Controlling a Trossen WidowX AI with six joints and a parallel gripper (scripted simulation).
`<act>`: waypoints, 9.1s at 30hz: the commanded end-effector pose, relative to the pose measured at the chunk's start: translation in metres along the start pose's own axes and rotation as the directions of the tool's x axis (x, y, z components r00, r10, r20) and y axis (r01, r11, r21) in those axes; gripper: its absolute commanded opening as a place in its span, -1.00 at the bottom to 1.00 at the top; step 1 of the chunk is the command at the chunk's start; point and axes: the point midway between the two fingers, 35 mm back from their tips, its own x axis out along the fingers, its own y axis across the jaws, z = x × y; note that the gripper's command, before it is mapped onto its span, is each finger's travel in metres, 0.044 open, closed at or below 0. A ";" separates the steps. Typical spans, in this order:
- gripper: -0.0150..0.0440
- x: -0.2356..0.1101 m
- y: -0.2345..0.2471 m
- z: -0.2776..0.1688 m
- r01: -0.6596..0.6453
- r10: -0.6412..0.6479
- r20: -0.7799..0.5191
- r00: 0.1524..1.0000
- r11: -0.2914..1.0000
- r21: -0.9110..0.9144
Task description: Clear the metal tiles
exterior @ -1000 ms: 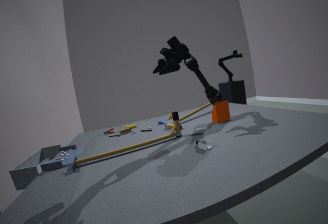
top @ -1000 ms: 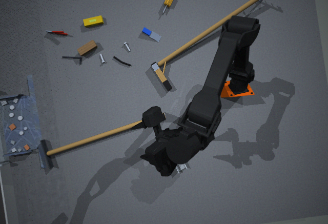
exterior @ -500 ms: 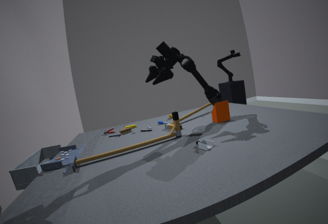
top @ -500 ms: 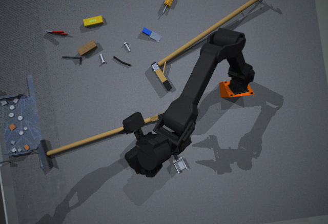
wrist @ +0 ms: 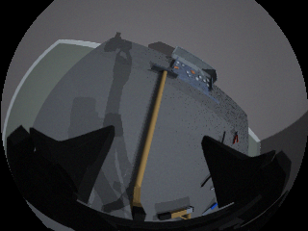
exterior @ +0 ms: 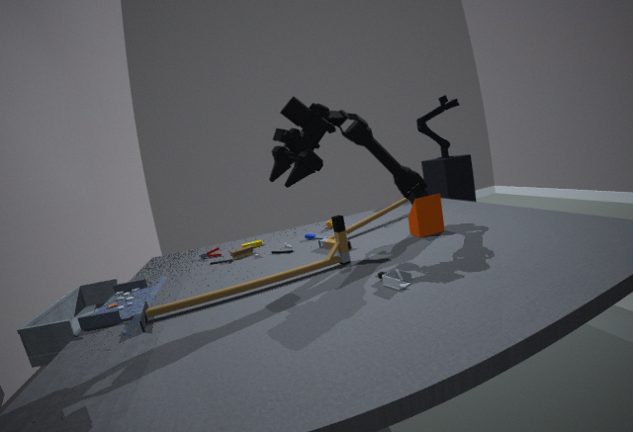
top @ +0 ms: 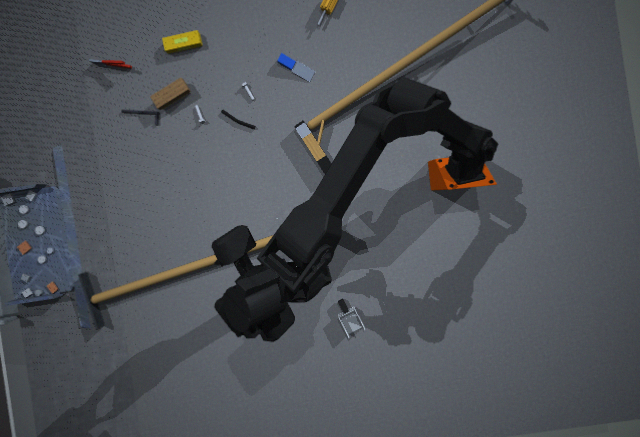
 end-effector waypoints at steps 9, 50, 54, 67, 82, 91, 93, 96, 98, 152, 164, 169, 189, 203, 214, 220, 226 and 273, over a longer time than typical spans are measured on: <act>1.00 0.051 0.001 -0.014 -0.071 0.069 -0.106 0.992 0.997 -0.017; 1.00 0.115 0.005 -0.068 -0.204 0.207 -0.301 0.931 0.978 0.040; 1.00 0.106 0.005 -0.069 -0.196 0.201 -0.296 0.934 0.980 0.046; 1.00 0.074 0.006 -0.074 -0.170 0.182 -0.277 0.944 0.983 0.066; 1.00 0.039 0.006 -0.086 -0.141 0.160 -0.253 0.954 0.986 0.090; 1.00 0.019 0.007 -0.096 -0.125 0.147 -0.237 0.960 0.987 0.106; 1.00 0.014 0.007 -0.099 -0.121 0.144 -0.234 0.962 0.987 0.109; 1.00 0.008 0.007 -0.103 -0.117 0.140 -0.229 0.963 0.987 0.114; 1.00 0.004 0.007 -0.106 -0.114 0.138 -0.225 0.964 0.987 0.118; 1.00 -0.071 0.010 -0.203 -0.046 0.074 -0.126 0.989 0.976 0.212; 1.00 -0.049 0.015 -0.225 -0.045 0.073 -0.125 0.989 0.976 0.211; 1.00 -0.044 0.016 -0.225 -0.046 0.074 -0.126 0.989 0.976 0.212; 1.00 -0.011 0.019 -0.227 -0.048 0.076 -0.127 0.989 0.976 0.213; 1.00 0.012 0.019 -0.231 -0.045 0.073 -0.126 0.989 0.976 0.213; 1.00 0.029 0.019 -0.236 -0.041 0.068 -0.124 0.990 0.977 0.211; 0.47 0.024 0.018 -0.234 -0.038 0.067 -0.125 0.990 0.976 0.216; -0.07 0.024 0.018 -0.234 -0.038 0.067 -0.125 0.990 0.976 0.216; -0.49 0.023 -0.021 -0.241 0.015 0.022 -0.134 0.991 0.964 0.267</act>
